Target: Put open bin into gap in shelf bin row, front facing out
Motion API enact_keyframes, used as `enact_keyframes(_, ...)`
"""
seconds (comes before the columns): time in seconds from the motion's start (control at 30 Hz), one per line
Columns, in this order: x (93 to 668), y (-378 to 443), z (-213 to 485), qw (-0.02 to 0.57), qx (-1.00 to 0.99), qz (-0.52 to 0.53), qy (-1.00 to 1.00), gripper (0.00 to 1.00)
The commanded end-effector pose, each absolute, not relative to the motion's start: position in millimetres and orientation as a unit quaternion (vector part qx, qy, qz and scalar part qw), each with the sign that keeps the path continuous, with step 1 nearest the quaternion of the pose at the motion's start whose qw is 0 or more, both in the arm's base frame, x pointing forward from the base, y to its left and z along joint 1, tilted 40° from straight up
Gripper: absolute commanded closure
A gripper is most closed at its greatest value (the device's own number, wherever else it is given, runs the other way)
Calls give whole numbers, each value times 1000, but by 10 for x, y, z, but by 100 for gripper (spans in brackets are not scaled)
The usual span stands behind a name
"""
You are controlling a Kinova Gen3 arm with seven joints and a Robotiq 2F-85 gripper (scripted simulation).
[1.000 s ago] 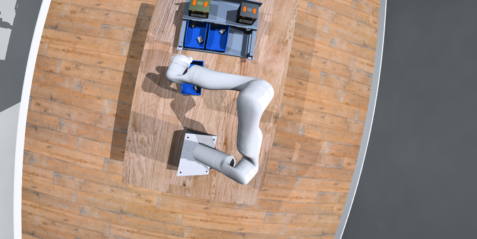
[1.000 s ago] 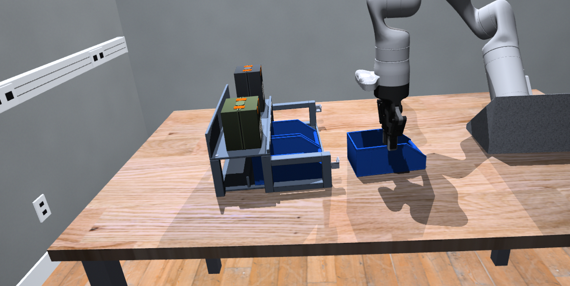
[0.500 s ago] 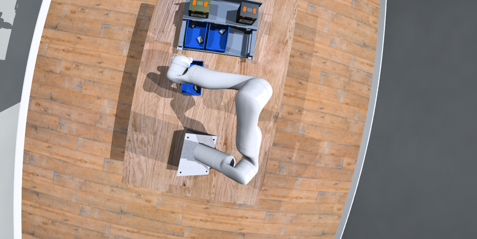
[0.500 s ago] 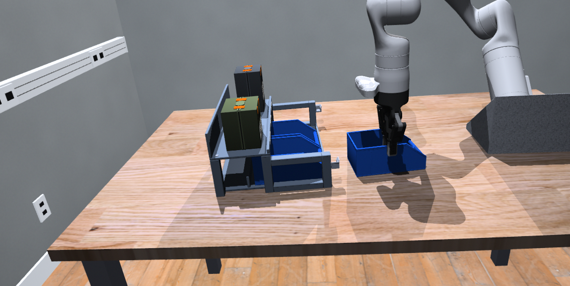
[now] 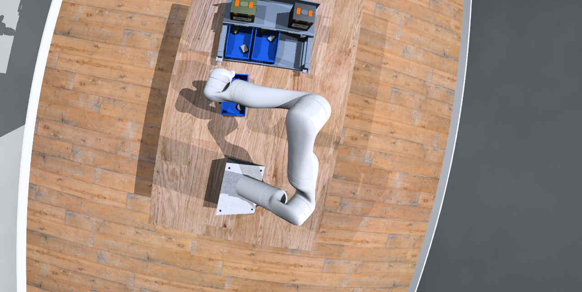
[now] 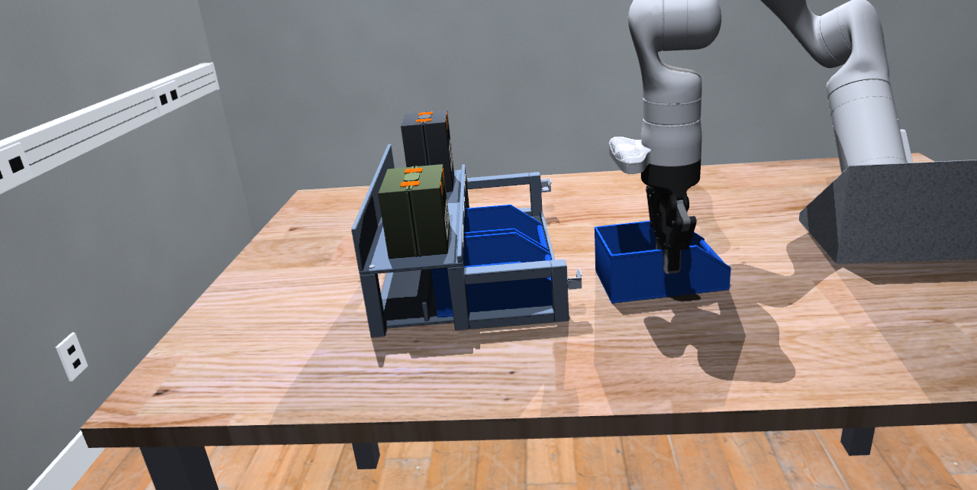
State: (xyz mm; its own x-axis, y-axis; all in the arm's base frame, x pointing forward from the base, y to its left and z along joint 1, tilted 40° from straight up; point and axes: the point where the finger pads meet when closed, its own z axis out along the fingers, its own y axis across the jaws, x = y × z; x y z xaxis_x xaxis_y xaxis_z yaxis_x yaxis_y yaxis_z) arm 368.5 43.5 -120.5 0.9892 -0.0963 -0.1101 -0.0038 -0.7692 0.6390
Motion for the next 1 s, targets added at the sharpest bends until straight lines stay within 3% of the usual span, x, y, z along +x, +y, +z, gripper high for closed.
enact_keyframes(0.0,3689,437,-1210,338,938,-67,-26,65)
enact_keyframes(0.97,3695,463,-1178,338,938,-67,-26,65)
